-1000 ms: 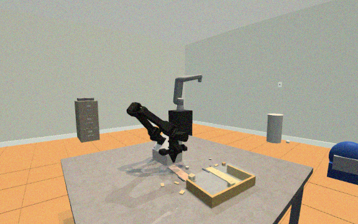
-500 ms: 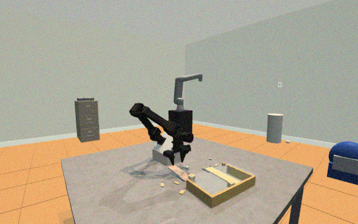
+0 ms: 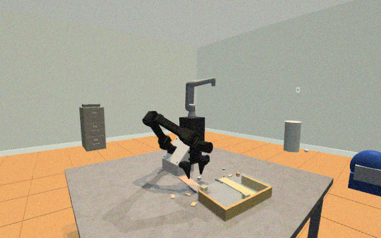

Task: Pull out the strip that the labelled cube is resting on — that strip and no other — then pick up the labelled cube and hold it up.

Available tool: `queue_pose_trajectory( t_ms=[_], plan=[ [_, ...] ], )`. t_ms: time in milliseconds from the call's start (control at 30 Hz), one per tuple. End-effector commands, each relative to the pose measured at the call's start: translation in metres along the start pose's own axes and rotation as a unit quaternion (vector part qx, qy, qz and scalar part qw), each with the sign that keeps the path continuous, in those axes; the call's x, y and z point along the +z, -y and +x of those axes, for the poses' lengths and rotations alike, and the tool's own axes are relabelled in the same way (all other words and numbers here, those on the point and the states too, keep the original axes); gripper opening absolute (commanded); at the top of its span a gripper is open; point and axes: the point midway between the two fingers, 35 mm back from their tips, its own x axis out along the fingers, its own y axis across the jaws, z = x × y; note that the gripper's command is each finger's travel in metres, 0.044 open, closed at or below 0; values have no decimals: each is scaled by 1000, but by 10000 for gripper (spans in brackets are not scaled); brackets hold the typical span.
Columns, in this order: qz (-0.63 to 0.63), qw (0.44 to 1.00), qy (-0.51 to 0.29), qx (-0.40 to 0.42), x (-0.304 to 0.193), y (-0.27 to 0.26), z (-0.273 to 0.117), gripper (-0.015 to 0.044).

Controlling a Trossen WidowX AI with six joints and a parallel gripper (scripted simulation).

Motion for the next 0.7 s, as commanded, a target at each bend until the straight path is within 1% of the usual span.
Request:
queue_pose_trajectory(
  t_ms=[0,567,667],
  plan=[
    [-3,1000,-1,-1,14,2,-1,440],
    [-1,1000,0,-1,82,13,-7,440],
    [-1,1000,0,-1,83,13,-5,361]
  ],
)
